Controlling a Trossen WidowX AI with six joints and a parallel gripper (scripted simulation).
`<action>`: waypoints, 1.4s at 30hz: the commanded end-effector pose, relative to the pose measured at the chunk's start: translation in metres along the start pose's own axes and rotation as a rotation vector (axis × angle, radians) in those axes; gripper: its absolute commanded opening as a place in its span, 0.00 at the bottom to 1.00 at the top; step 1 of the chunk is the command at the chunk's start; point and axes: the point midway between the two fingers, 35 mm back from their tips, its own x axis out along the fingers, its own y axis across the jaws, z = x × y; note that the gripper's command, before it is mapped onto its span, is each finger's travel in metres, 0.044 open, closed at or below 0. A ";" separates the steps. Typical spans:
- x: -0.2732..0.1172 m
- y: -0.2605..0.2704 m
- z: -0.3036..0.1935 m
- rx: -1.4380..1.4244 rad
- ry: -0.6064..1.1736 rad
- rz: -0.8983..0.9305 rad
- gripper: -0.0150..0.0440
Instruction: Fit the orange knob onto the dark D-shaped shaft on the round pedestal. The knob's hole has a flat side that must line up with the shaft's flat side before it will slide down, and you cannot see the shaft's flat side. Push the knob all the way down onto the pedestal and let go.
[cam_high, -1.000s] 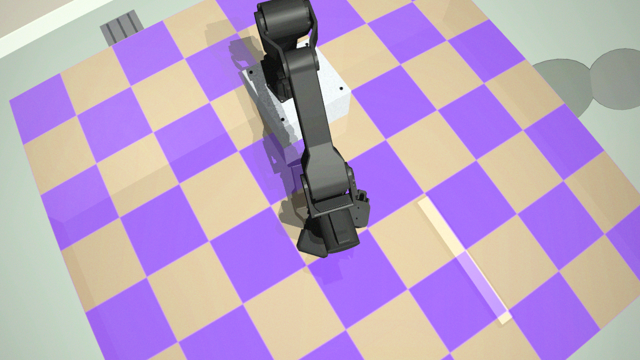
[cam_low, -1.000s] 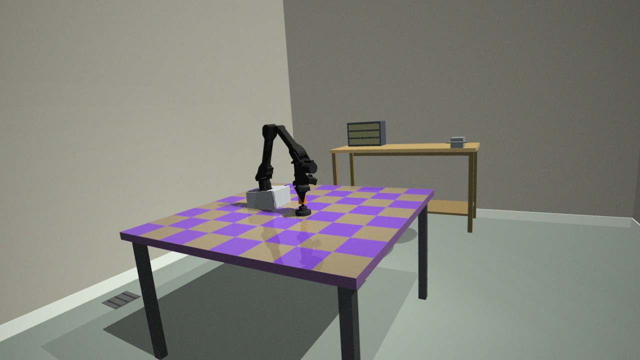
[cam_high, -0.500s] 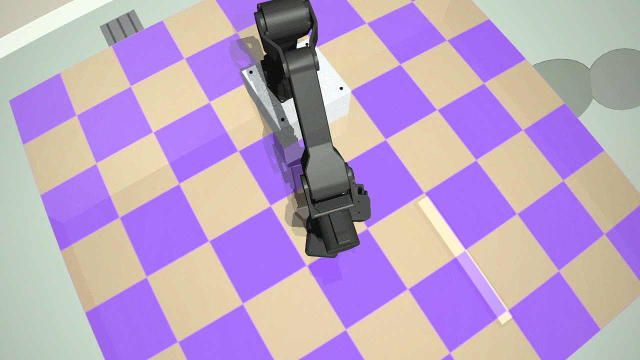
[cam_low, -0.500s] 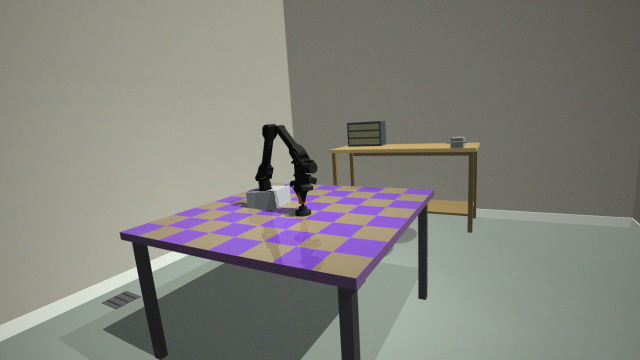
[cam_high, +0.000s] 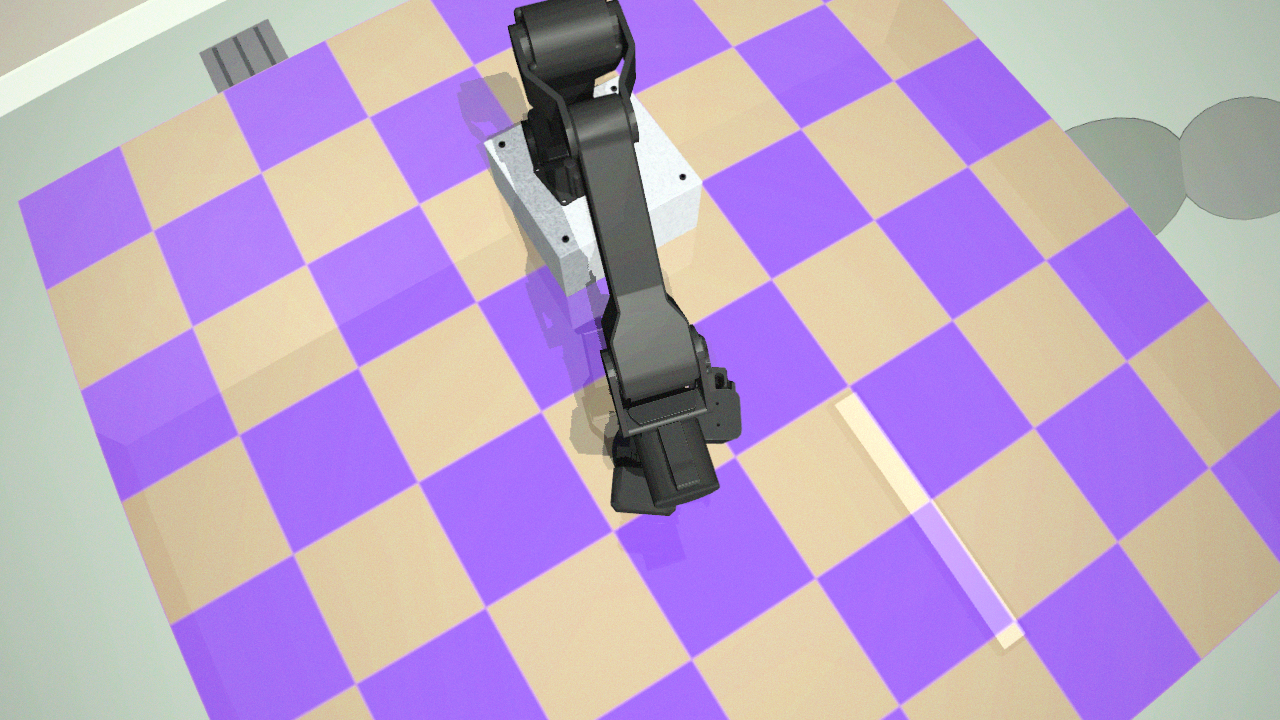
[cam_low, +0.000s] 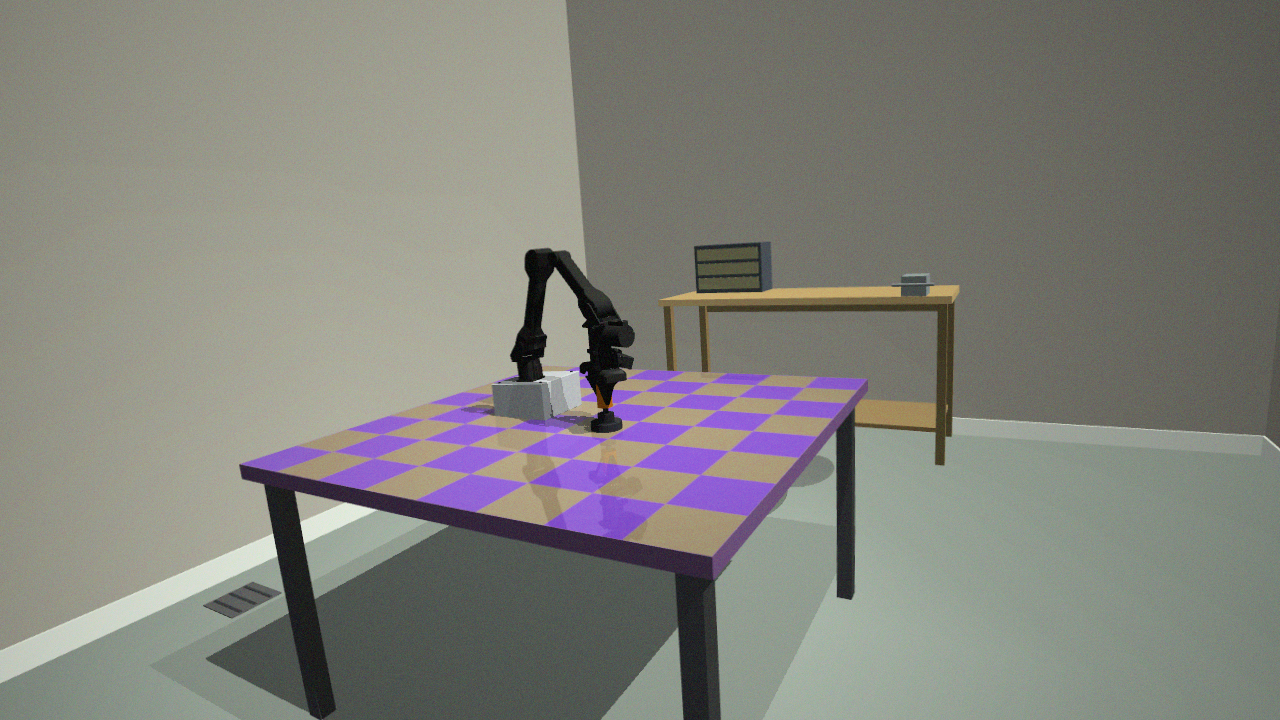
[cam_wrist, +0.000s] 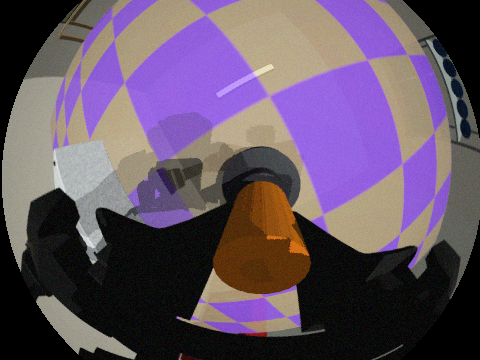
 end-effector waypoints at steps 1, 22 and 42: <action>0.001 -0.001 0.000 -0.004 0.002 -0.003 0.25; -0.004 -0.001 0.000 -0.203 0.002 -0.003 0.25; 0.000 -0.001 0.000 -0.213 0.002 -0.003 0.25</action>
